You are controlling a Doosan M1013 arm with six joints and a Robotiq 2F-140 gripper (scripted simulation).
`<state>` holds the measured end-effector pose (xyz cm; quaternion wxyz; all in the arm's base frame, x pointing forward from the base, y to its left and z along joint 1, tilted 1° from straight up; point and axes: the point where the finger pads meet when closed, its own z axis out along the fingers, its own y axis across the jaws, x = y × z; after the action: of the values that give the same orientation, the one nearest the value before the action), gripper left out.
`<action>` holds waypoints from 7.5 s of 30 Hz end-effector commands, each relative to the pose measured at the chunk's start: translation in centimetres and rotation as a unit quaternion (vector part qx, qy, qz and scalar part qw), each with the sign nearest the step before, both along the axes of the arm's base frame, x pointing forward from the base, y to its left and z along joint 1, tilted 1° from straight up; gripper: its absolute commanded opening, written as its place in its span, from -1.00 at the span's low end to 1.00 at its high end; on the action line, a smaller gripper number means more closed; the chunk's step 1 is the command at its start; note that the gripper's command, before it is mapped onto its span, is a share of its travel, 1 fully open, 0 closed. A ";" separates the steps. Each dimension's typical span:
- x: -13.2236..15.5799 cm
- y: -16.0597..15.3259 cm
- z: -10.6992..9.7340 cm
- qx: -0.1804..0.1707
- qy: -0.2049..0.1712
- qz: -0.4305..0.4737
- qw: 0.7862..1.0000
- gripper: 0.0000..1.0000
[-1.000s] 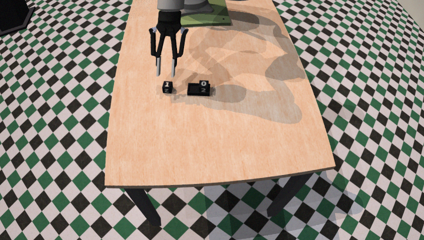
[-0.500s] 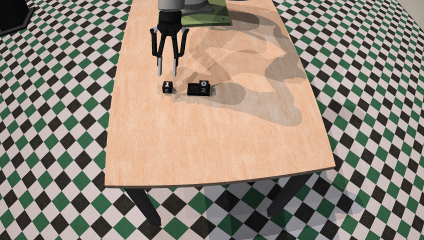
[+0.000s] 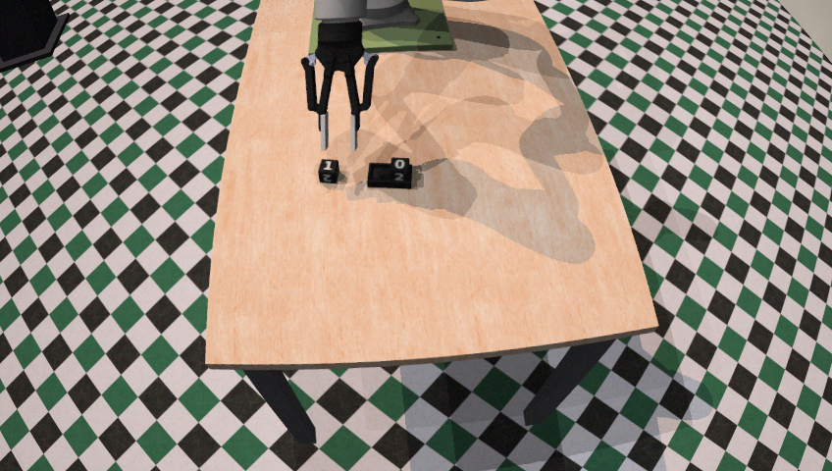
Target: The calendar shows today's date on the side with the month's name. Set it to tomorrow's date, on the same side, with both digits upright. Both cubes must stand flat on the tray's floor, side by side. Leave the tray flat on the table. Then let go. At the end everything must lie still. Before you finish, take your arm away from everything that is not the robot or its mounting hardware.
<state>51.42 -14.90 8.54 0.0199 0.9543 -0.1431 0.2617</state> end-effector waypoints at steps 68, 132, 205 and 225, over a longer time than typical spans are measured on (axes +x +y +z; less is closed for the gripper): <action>-0.7 -2.1 0.1 -0.060 -0.110 -0.019 0.992 -0.42; -1.0 -2.0 -5.0 -0.059 -0.110 -0.019 0.992 -0.42; -1.0 -2.0 -7.1 -0.060 -0.110 -0.019 0.992 -0.66; -1.0 -2.0 -7.1 -0.060 -0.110 -0.019 0.992 -0.66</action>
<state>50.45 -16.93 1.46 0.0657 0.9139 -0.1467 0.3729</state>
